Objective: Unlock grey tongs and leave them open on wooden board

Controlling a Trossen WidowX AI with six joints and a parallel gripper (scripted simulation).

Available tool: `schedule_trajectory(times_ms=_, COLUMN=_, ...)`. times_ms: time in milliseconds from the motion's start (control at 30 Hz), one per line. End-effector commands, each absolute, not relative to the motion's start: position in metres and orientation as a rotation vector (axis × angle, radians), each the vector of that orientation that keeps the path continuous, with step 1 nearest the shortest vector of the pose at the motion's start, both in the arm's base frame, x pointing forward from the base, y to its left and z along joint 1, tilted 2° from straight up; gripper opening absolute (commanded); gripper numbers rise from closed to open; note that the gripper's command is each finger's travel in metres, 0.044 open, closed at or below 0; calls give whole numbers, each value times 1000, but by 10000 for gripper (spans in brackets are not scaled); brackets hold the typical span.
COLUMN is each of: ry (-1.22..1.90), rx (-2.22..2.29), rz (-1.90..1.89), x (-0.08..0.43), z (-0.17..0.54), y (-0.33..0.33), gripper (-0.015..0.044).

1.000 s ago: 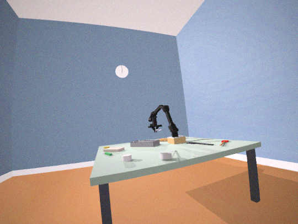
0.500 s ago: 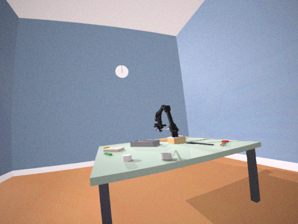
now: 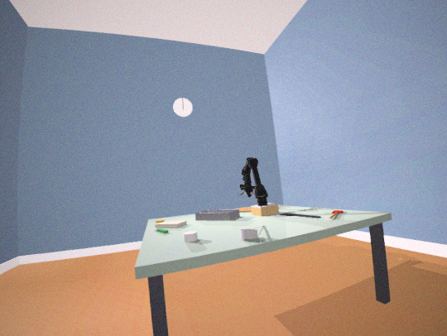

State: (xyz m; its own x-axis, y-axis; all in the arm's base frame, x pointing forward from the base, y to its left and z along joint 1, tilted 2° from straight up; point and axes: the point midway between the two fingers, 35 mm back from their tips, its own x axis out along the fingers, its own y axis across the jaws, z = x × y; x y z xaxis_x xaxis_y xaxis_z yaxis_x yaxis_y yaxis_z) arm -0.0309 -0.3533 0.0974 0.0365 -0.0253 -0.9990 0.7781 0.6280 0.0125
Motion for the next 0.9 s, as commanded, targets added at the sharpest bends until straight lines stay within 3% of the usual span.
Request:
schedule_trajectory(times_ms=0, ry=1423, rx=632, rz=-657, x=-50, z=99, y=-355, gripper=-150)
schedule_trajectory(times_ms=400, ry=1417, rx=595, rz=-623, x=-65, z=99, y=-353, gripper=-150)
schedule_trajectory(times_ms=867, ry=975, rx=495, rz=-670, x=-72, z=114, y=-346, gripper=-150)
